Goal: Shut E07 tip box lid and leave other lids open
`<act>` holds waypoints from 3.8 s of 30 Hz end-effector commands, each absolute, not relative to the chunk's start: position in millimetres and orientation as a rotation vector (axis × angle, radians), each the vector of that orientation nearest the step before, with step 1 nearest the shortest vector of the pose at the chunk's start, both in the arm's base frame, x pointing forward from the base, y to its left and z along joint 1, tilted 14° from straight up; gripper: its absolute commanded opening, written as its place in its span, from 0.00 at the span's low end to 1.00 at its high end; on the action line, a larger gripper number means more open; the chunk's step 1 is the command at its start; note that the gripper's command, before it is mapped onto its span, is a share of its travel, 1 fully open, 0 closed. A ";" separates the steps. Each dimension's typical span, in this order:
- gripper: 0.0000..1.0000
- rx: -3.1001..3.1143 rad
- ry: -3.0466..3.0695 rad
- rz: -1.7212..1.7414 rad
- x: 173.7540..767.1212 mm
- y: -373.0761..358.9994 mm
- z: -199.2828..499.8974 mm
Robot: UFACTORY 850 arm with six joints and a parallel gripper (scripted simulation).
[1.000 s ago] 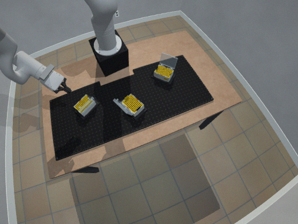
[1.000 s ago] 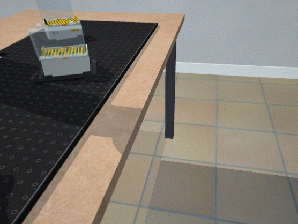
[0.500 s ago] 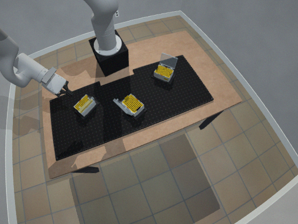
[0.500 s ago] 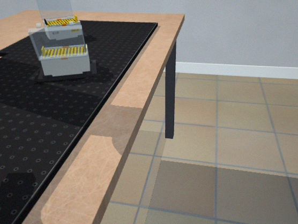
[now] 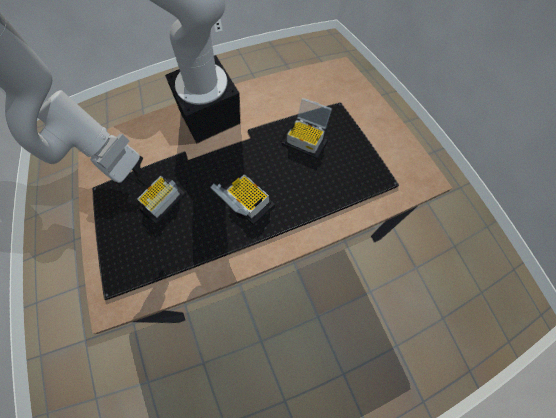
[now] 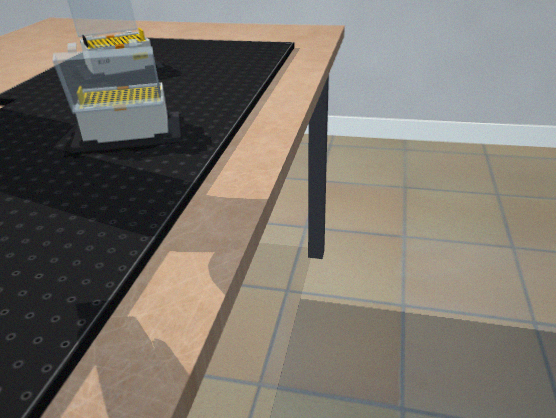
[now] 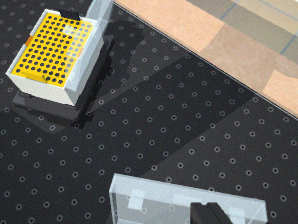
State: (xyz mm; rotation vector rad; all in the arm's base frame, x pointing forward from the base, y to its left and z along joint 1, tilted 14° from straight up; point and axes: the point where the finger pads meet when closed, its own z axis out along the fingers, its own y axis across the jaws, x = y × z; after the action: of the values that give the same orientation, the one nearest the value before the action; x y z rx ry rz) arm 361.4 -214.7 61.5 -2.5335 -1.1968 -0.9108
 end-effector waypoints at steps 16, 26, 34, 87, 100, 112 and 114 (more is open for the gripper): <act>0.00 -2.952 -1.041 -0.378 422.2 -154.1 78.6; 0.00 -2.952 -1.041 -0.378 422.2 -154.1 78.6; 0.00 -2.952 -1.041 -0.378 422.2 -154.1 78.6; 0.00 -2.951 -1.041 -0.377 437.6 -149.4 12.6; 0.00 -2.951 -1.041 -0.377 437.6 -149.4 12.6; 0.00 -2.951 -1.041 -0.377 429.4 -156.0 11.7; 0.00 -2.951 -1.041 -0.377 427.3 -157.7 11.4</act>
State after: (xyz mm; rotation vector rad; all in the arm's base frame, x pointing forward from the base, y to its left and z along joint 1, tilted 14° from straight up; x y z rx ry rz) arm 430.7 -154.3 11.5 -2.9499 -1.0407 -0.3751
